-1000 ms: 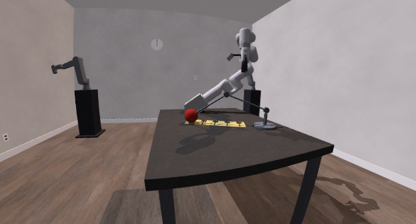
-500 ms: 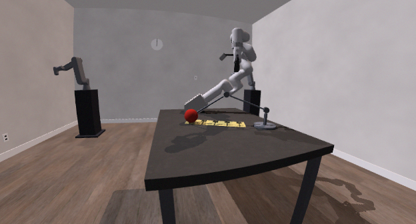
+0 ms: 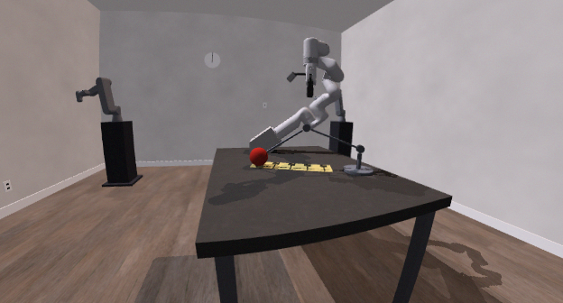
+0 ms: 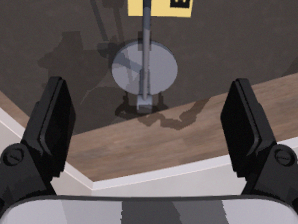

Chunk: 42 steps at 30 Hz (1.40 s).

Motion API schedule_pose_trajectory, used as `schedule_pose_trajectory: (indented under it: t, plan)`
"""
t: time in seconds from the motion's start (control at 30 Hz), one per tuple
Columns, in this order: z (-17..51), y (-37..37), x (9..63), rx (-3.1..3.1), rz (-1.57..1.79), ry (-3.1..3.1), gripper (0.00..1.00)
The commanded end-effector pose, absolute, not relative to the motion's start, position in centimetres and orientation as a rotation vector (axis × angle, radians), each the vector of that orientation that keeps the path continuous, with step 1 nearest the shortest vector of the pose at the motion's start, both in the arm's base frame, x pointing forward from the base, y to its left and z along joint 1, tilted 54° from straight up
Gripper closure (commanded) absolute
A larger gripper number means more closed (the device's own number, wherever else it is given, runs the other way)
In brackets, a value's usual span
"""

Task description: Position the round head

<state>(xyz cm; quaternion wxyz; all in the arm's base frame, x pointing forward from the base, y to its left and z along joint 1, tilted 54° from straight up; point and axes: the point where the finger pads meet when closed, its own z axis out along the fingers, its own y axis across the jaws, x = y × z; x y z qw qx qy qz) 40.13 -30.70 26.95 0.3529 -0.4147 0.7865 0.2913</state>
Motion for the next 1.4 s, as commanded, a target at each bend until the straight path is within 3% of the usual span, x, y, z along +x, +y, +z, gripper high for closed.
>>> schedule_pose_trajectory:
  t: [0.0, 1.37]
  plan:
    - [25.9, -31.5, 39.5, -1.071, 0.748, 2.037, 0.00]
    - [14.9, -37.6, 33.6, -1.068, 0.749, 2.039, 0.00]
